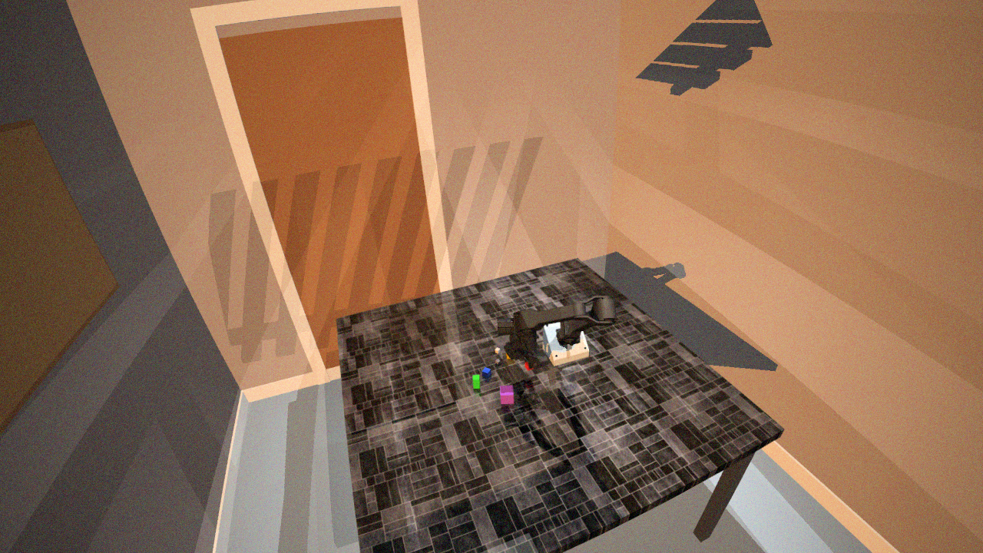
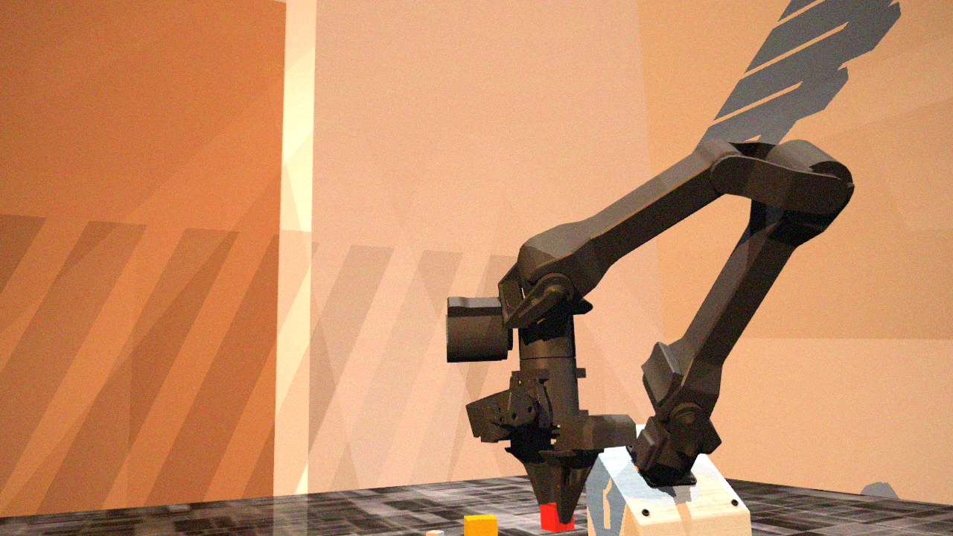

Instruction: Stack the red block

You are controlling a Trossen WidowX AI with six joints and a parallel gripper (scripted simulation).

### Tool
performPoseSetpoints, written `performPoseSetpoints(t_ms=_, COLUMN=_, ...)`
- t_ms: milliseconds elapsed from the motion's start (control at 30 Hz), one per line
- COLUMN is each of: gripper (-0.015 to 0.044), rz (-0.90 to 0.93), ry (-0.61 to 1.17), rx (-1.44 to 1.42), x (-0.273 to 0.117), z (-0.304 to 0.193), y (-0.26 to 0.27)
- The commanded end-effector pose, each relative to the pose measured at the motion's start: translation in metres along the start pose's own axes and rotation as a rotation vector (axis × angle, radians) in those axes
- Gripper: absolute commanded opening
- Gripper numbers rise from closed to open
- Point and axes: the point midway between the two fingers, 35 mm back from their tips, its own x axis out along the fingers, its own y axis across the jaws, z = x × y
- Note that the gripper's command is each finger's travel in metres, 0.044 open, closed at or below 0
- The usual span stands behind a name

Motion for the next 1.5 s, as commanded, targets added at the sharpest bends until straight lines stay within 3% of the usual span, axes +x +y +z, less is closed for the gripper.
performPoseSetpoints(t_ms=0, gripper=0.0000, rz=-0.009, ry=-0.009, rx=-0.012, x=-0.020, z=0.002, y=0.000)
performPoseSetpoints(t_ms=433, gripper=0.0000, rz=-0.010, ry=-0.008, rx=-0.011, x=-0.077, z=0.001, y=0.000)
performPoseSetpoints(t_ms=767, gripper=0.0000, rz=-0.010, ry=-0.008, rx=-0.011, x=-0.081, z=0.004, y=0.000)
performPoseSetpoints(t_ms=1467, gripper=0.0000, rz=-0.017, ry=-0.012, rx=-0.014, x=-0.099, z=0.092, y=-0.018)
